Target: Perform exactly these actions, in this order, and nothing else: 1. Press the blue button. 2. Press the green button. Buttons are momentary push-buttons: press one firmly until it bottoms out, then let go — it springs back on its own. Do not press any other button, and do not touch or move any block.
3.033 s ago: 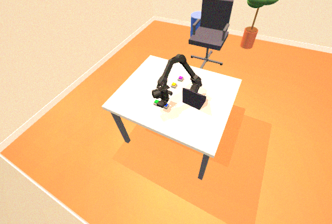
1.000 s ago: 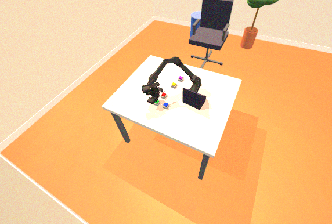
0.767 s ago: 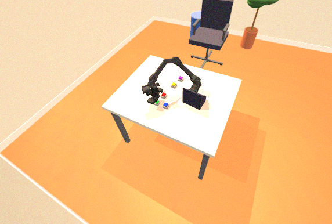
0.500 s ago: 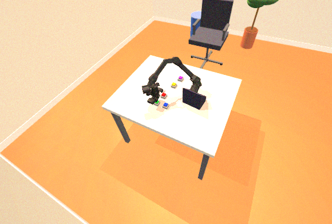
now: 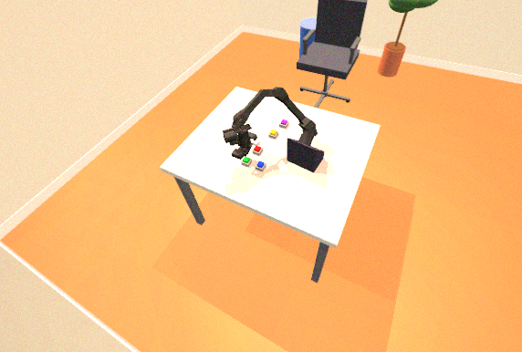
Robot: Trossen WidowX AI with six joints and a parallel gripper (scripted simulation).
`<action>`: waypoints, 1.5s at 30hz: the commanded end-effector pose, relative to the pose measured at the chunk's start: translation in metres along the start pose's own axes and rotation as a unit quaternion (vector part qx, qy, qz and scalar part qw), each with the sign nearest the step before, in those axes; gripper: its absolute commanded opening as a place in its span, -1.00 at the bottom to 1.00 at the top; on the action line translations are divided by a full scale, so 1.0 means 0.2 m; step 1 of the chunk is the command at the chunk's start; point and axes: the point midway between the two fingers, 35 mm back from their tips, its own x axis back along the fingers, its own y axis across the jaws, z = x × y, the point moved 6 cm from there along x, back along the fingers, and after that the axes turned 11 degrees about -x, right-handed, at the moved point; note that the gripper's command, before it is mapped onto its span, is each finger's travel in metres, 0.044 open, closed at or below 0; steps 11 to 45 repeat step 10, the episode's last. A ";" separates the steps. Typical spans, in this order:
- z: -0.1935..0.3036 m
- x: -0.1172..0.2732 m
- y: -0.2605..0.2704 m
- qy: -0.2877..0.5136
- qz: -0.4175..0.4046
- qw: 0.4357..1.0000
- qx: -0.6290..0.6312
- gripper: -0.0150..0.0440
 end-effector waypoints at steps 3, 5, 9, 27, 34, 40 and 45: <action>0.16 0.23 -0.01 0.003 0.000 1.000 0.002 0.20; 0.19 0.26 -0.02 0.003 0.000 1.000 0.001 0.38; 0.19 0.26 -0.02 0.003 0.000 1.000 0.001 0.73; 0.19 0.26 -0.02 0.003 0.000 1.000 0.001 0.73; 0.19 0.26 -0.02 0.003 0.000 1.000 0.001 0.73; 0.19 0.26 -0.02 0.003 0.000 1.000 0.001 0.73; 0.19 0.26 -0.02 0.003 0.000 1.000 0.001 0.73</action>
